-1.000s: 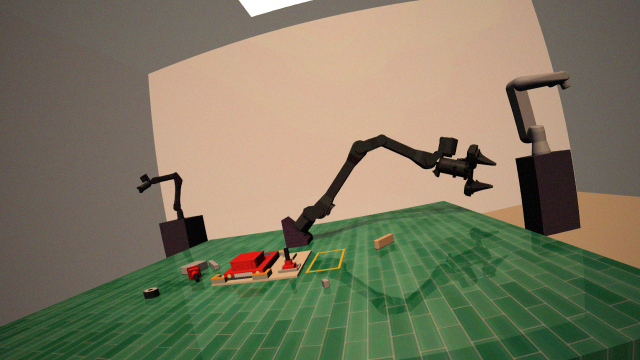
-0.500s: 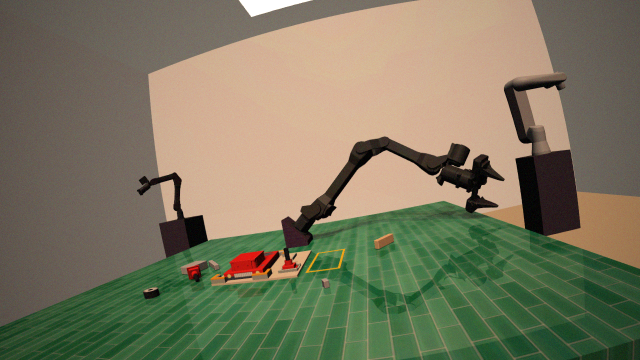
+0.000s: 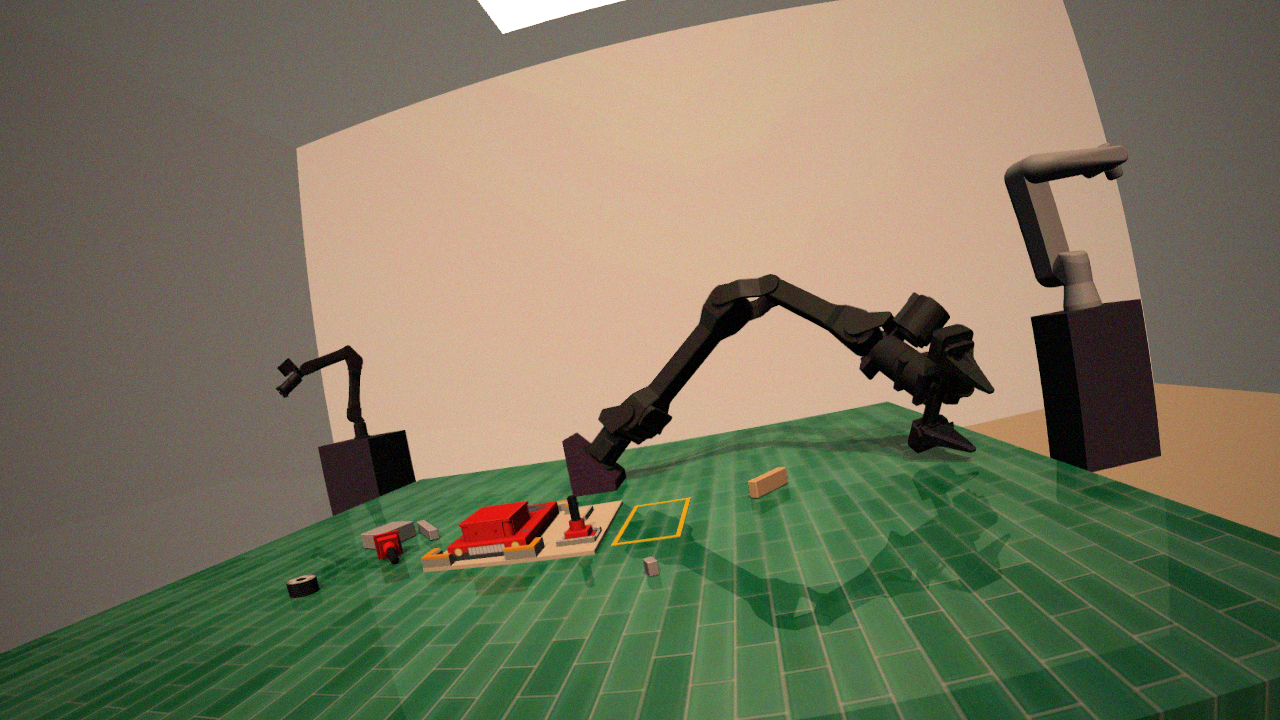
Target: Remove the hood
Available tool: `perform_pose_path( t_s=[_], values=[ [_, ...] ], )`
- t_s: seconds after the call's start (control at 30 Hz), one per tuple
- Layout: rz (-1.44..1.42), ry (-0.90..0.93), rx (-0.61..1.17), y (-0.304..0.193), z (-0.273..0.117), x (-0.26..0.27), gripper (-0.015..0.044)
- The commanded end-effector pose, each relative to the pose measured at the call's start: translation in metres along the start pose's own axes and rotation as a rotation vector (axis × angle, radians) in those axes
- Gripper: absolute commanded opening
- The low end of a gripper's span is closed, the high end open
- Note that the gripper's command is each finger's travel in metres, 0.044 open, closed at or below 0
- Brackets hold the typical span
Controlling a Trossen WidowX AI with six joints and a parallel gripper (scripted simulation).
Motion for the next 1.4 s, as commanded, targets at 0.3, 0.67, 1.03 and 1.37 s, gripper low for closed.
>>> perform_pose_path(
  t_s=[0.3,0.67,1.03,1.37],
  values=[
    [0.024,0.086,0.307,-0.126,0.037,-0.029,0.0440],
    [0.138,0.181,0.611,-0.256,0.038,-0.052,0.0440],
    [0.370,0.294,0.877,-0.384,0.000,-0.070,0.0440],
    [0.703,0.394,1.070,-0.485,-0.068,-0.075,0.0440]
  ],
)
Point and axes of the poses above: the point midway between the two fingers, 35 mm back from their tips, its own z axis out along the fingers, its own x axis across the jaws, y = z × x, the point moved 3 cm from there along -z, back along the fingers, and after that the axes turned 7 degrees about z, right-handed, at the moved point
